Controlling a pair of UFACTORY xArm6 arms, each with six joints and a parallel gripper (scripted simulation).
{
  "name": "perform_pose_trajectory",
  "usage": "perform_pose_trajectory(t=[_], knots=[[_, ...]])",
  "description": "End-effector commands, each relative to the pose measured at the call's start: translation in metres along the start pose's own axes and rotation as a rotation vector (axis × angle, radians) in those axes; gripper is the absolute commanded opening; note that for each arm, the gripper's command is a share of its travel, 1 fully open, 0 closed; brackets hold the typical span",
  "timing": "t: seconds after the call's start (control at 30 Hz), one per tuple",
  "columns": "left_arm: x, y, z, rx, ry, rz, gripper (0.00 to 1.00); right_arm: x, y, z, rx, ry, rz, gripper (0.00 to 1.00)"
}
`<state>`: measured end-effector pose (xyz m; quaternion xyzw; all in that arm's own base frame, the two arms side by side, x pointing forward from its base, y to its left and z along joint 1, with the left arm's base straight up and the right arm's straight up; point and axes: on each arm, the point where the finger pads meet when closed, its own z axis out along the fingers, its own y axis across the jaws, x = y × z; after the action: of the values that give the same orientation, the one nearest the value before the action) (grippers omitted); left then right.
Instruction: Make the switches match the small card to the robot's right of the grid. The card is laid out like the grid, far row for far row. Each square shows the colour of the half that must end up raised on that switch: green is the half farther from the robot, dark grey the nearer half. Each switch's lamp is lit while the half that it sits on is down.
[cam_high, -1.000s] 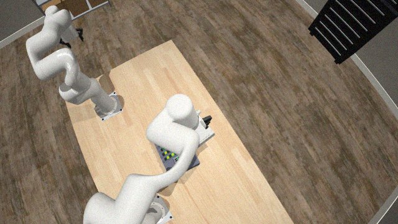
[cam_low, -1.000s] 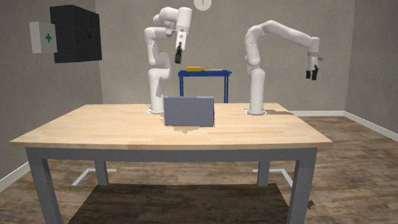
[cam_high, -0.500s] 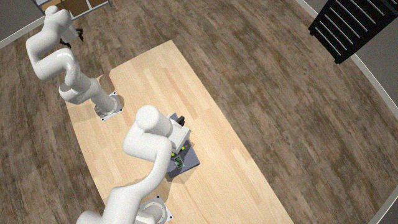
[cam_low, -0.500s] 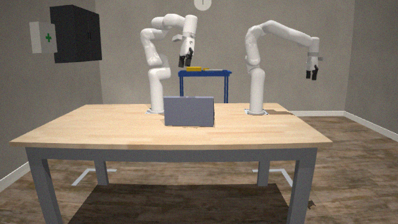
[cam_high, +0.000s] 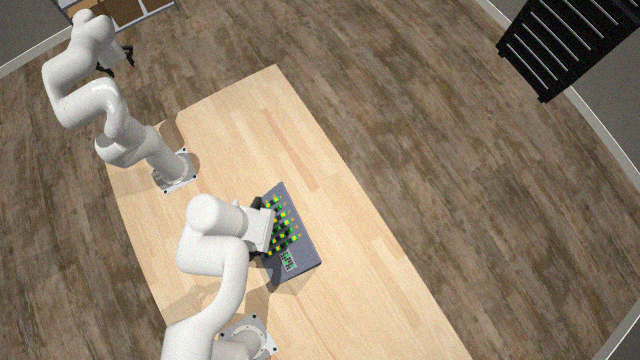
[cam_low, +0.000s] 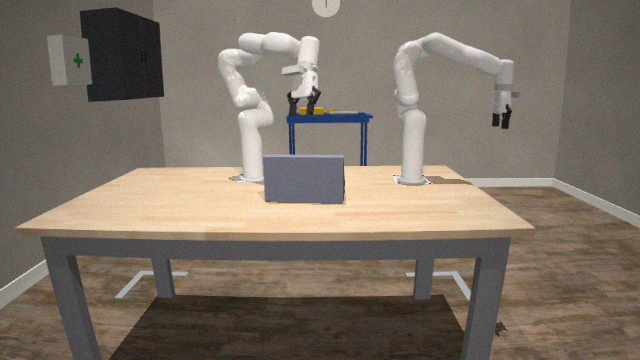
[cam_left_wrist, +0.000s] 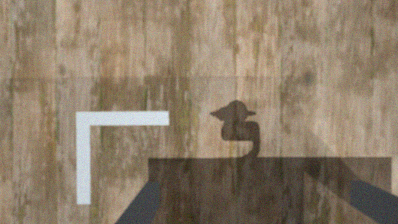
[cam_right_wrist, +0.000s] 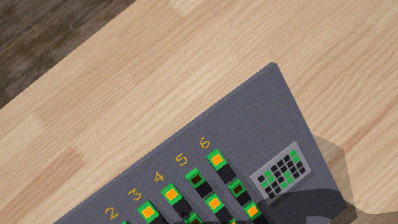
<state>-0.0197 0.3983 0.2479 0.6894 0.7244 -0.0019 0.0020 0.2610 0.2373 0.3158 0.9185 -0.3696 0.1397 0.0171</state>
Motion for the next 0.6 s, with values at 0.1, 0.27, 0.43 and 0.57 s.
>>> perform_pose_trajectory(t=[0.1, 0.27, 0.43, 0.57], knots=[[0.001, 0.000, -0.002, 0.000, 0.006, 0.000, 1.00, -0.030, 0.021, 0.009, 0.049, 0.012, -0.193, 1.00], [0.001, 0.000, -0.002, 0.000, 0.006, 0.000, 1.00, -0.043, 0.032, 0.016, 0.068, 0.020, -0.290, 1.00], [0.001, 0.000, -0.002, 0.000, 0.006, 0.000, 1.00, -0.050, 0.038, 0.020, 0.078, 0.024, -0.343, 1.00], [0.001, 0.000, -0.002, 0.000, 0.006, 0.000, 1.00, -0.058, 0.046, 0.025, 0.090, 0.029, -0.406, 1.00]])
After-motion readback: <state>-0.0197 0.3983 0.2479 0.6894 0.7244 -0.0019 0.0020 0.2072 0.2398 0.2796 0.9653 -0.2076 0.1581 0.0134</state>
